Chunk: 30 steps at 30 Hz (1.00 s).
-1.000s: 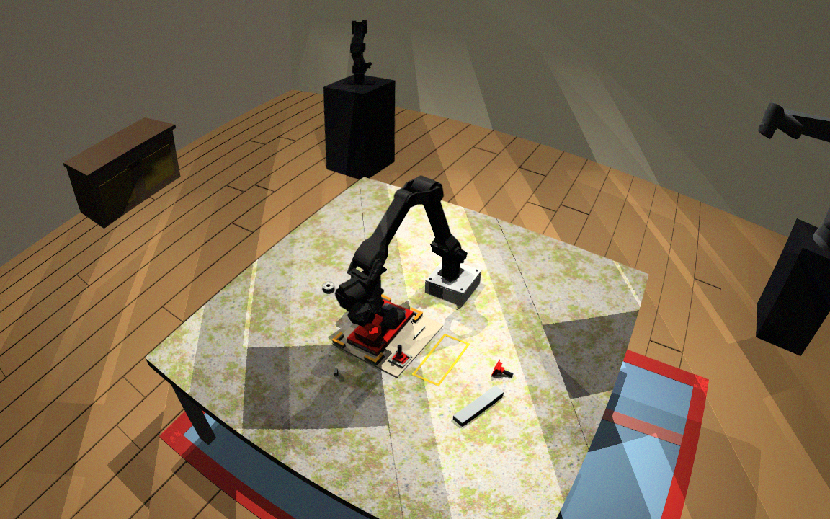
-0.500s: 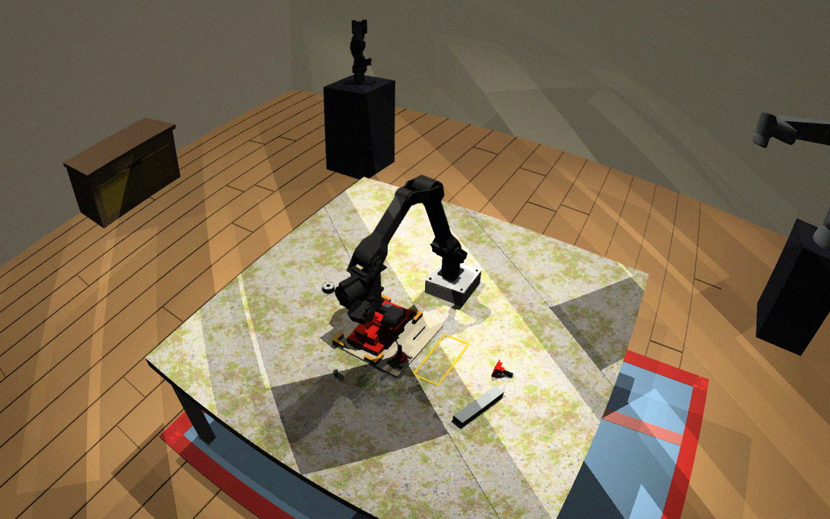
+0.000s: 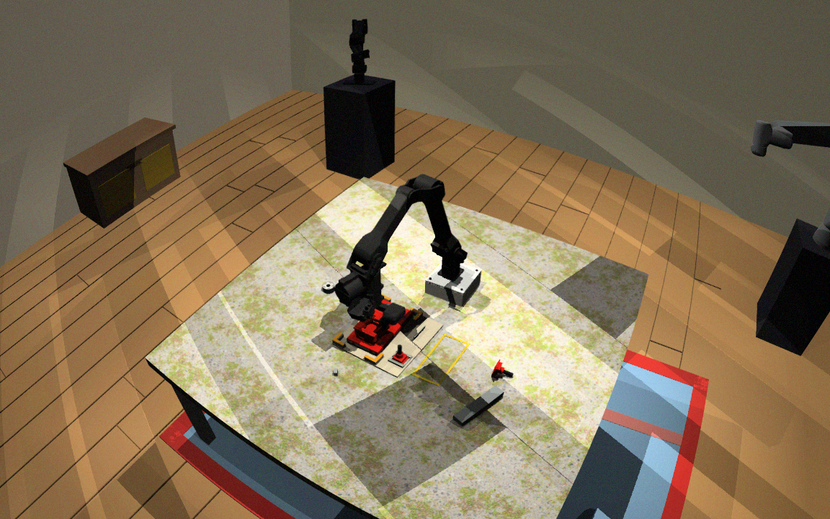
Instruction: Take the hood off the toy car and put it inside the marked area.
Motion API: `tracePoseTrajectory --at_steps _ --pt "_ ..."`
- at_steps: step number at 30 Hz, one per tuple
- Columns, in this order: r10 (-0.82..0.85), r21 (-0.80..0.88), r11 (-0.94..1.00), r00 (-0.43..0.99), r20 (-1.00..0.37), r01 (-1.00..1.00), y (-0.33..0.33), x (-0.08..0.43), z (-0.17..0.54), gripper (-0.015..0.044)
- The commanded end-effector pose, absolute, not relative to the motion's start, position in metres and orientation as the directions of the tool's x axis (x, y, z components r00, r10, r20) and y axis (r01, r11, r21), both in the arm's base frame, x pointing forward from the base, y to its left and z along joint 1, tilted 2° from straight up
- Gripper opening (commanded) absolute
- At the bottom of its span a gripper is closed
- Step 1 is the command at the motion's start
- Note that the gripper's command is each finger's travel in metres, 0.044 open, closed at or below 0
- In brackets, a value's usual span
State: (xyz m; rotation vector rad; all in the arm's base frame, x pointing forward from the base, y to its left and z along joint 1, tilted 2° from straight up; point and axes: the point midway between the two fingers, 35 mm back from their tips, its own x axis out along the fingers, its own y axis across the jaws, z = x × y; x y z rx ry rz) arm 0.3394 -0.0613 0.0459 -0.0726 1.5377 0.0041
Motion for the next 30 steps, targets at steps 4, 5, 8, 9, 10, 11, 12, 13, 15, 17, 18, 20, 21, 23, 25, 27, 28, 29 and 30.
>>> tracePoseTrajectory --at_steps 4,5,8,9,10,11,12,13,15,17,18,20,21,23,25,27,28,29,30 --pt "-0.044 -0.046 0.998 0.04 -0.998 -0.046 -0.061 0.34 0.053 0.0" --pt "-0.044 -0.046 0.998 0.04 -0.998 -0.046 -0.061 0.34 0.053 0.0" --pt "-0.044 -0.046 0.998 0.04 -0.998 -0.046 -0.061 0.34 0.055 0.0" --pt "-0.044 -0.046 0.998 0.04 -0.998 -0.046 -0.061 0.34 0.056 0.0" --pt "-0.044 -0.046 0.998 0.04 -0.998 -0.046 -0.061 0.34 0.057 0.0" --pt "-0.044 -0.046 0.998 0.04 -0.998 -0.046 -0.061 0.34 0.059 0.0" --pt "-0.044 -0.046 0.998 0.04 -0.998 -0.046 -0.061 0.34 0.062 0.0" --pt "-0.044 -0.046 0.998 0.04 -0.998 -0.046 -0.061 0.34 0.065 0.0" --pt "-0.044 -0.046 0.998 0.04 -0.998 -0.046 -0.06 0.34 0.073 0.0" --pt "-0.044 -0.046 0.998 0.04 -0.998 -0.046 -0.06 0.34 0.081 0.0" --pt "-0.044 -0.046 0.998 0.04 -0.998 -0.046 -0.06 0.34 0.086 0.0" --pt "-0.044 -0.046 0.998 0.04 -0.998 -0.046 -0.059 0.339 0.094 0.0" --pt "-0.044 -0.046 0.998 0.04 -0.998 -0.046 -0.059 0.339 0.097 0.0" --pt "-0.044 -0.046 0.998 0.04 -0.998 -0.046 -0.059 0.338 0.1 0.0" --pt "-0.043 -0.044 0.998 0.034 -0.999 -0.052 -0.057 0.339 0.092 0.0" --pt "-0.042 -0.043 0.998 0.035 -0.999 -0.052 -0.049 0.34 0.092 0.0" --pt "-0.041 -0.043 0.998 0.035 -0.999 -0.052 -0.044 0.341 0.092 0.0" --pt "-0.041 -0.042 0.998 0.035 -0.999 -0.051 -0.04 0.341 0.092 0.0" --pt "-0.04 -0.042 0.998 0.035 -0.999 -0.051 -0.036 0.341 0.092 0.0"
